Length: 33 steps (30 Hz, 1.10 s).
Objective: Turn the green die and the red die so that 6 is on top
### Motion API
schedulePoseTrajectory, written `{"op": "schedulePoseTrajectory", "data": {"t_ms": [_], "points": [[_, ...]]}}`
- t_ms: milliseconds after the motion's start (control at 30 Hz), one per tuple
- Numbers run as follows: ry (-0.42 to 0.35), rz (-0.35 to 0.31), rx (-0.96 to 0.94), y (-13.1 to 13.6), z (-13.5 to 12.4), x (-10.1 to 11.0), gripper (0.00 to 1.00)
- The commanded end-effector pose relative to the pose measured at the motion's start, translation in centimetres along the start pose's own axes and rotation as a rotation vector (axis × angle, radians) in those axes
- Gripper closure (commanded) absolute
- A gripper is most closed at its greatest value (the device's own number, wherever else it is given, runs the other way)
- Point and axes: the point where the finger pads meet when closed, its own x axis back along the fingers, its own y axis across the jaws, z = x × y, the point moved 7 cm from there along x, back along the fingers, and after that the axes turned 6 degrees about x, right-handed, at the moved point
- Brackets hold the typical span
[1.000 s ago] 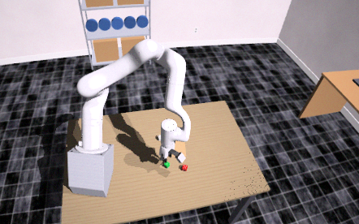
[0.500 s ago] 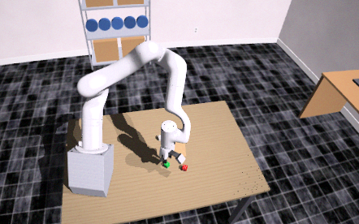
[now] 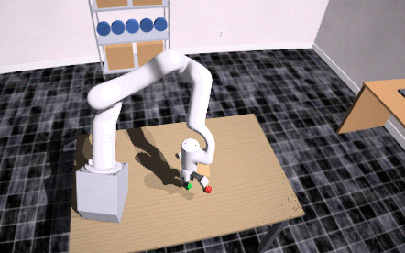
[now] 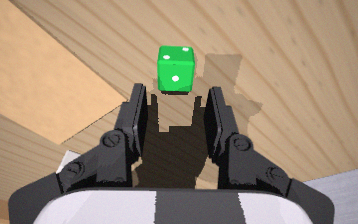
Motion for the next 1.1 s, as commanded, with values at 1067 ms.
{"op": "schedulePoseTrajectory", "data": {"t_ms": [1067], "points": [[0.002, 0.001, 0.0, -0.1, 0.1, -2.2, 0.53]]}}
